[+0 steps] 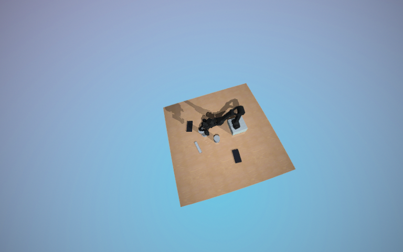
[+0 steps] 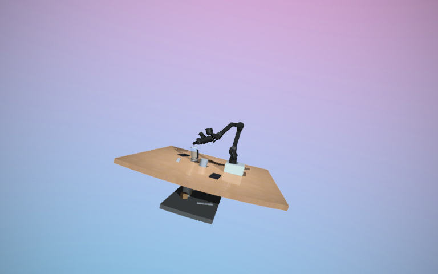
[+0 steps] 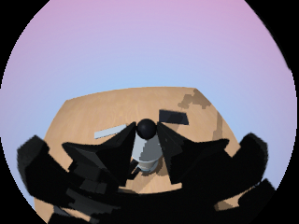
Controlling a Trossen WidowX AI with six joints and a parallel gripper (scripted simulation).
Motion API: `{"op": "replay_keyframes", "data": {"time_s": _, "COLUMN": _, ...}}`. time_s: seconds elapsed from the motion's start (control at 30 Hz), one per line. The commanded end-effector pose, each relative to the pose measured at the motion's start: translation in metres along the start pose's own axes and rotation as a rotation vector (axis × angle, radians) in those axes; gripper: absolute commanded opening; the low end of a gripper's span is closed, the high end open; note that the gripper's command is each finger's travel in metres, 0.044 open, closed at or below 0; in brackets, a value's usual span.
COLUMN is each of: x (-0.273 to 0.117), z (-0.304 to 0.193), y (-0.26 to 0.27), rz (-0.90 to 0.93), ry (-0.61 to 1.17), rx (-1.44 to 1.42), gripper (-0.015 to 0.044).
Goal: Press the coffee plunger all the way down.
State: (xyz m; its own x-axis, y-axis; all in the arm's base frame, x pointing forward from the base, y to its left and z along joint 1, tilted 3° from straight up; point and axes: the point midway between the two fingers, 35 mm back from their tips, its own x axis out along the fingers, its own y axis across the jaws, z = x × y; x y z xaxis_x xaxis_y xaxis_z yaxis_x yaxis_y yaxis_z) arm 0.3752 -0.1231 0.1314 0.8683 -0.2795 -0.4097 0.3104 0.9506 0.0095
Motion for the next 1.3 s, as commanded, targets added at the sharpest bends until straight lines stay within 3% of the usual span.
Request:
{"op": "replay_keyframes", "data": {"time_s": 0.0, "x": 0.0035, "z": -0.0073, "y": 0.0000, "rz": -0.001, "ry": 0.027, "rx": 0.003, "gripper": 0.0119}}
{"op": "replay_keyframes", "data": {"time_s": 1.27, "x": 0.0051, "z": 0.0009, "y": 0.0003, "rz": 0.000, "ry": 0.010, "rx": 0.000, "gripper": 0.0119}}
